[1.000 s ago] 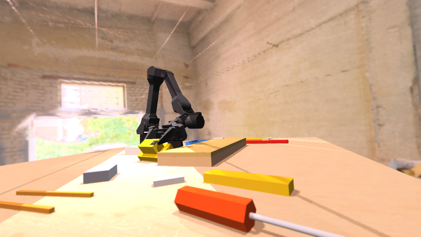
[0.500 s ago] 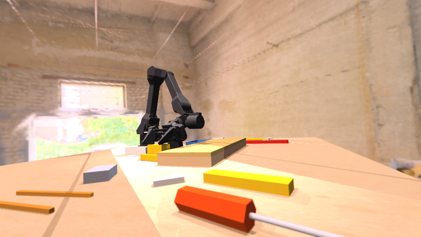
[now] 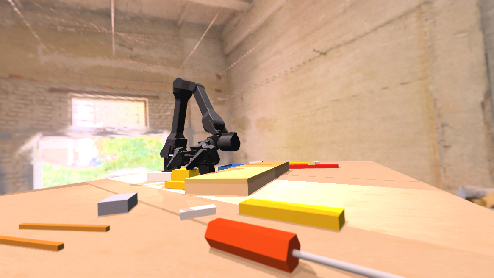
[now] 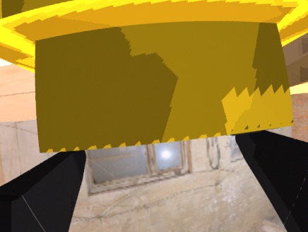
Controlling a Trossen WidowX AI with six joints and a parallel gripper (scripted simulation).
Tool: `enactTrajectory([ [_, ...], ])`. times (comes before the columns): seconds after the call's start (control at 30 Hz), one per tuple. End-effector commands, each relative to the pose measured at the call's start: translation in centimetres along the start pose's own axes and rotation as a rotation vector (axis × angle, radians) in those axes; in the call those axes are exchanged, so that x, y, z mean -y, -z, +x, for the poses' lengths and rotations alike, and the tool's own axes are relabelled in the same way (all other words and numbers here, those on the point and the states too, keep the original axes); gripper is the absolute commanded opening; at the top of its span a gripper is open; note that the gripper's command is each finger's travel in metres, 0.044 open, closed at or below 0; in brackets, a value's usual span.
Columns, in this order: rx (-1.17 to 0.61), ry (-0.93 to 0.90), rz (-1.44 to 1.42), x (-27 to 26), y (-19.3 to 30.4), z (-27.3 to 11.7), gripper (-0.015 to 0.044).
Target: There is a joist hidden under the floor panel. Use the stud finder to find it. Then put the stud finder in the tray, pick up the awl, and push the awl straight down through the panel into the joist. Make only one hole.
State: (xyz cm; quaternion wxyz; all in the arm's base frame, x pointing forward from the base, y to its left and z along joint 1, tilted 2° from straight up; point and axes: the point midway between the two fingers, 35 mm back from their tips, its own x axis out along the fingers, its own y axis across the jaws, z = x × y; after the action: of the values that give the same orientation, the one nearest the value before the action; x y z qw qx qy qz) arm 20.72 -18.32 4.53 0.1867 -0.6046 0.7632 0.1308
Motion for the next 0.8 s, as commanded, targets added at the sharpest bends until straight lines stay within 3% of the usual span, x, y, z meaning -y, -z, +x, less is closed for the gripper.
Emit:
enactTrajectory([
  [0.0, 0.003, 0.002, 0.003, 0.1, -0.1, -0.4, 0.0440],
  [0.77, 0.003, 0.002, 0.002, 0.2, 1.3, -3.0, 0.0440],
])
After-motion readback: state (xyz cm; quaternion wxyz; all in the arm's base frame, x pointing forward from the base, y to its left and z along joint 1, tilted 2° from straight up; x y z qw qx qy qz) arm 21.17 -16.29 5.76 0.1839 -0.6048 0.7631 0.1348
